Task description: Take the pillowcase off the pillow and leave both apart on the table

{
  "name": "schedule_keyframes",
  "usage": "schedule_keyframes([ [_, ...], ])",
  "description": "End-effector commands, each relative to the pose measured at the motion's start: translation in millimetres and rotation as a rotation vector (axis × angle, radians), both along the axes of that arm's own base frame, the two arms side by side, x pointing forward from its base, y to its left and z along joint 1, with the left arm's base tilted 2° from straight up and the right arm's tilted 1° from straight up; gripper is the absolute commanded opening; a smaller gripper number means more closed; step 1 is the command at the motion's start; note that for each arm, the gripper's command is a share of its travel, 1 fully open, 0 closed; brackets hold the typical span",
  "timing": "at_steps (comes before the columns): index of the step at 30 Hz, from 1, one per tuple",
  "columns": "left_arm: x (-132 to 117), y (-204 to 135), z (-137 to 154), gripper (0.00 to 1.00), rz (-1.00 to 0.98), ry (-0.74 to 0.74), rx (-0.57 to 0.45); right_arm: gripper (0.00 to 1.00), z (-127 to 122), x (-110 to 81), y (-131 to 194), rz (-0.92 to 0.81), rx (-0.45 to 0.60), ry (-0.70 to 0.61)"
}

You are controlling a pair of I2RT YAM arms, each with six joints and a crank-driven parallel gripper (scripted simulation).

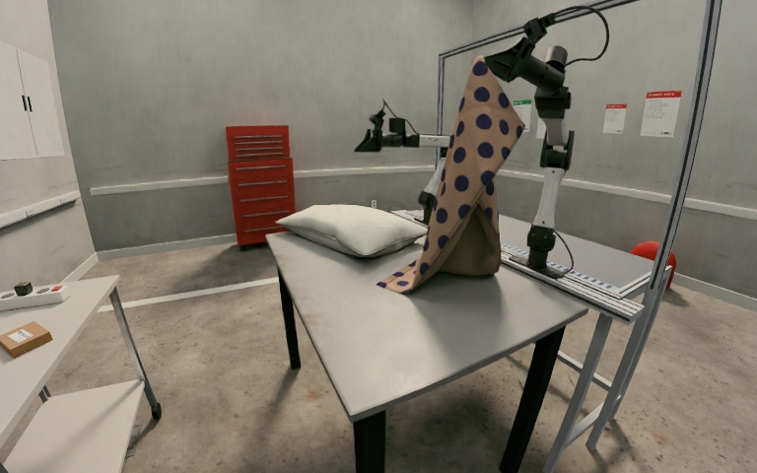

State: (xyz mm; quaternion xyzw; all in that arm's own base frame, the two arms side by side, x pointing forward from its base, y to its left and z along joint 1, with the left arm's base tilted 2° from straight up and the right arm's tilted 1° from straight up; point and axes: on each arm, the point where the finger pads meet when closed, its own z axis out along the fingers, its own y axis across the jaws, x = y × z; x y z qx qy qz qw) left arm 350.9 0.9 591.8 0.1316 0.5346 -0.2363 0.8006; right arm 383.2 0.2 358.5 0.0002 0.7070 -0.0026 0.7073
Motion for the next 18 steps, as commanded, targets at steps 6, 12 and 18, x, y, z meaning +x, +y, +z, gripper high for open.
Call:
schedule_keyframes([
  [6,16,18,16,0.01,0.077,-0.043,0.012,0.63,-4,1.5,-1,-0.004,-0.007,0.004],
  [12,33,26,17,0.01,0.097,-0.044,0.015,0.63,-4,1.5,-1,-0.004,-0.007,0.004],
  [18,41,38,21,0.01,0.126,-0.067,0.026,0.63,-4,1.5,-1,-0.004,-0.007,0.004],
])
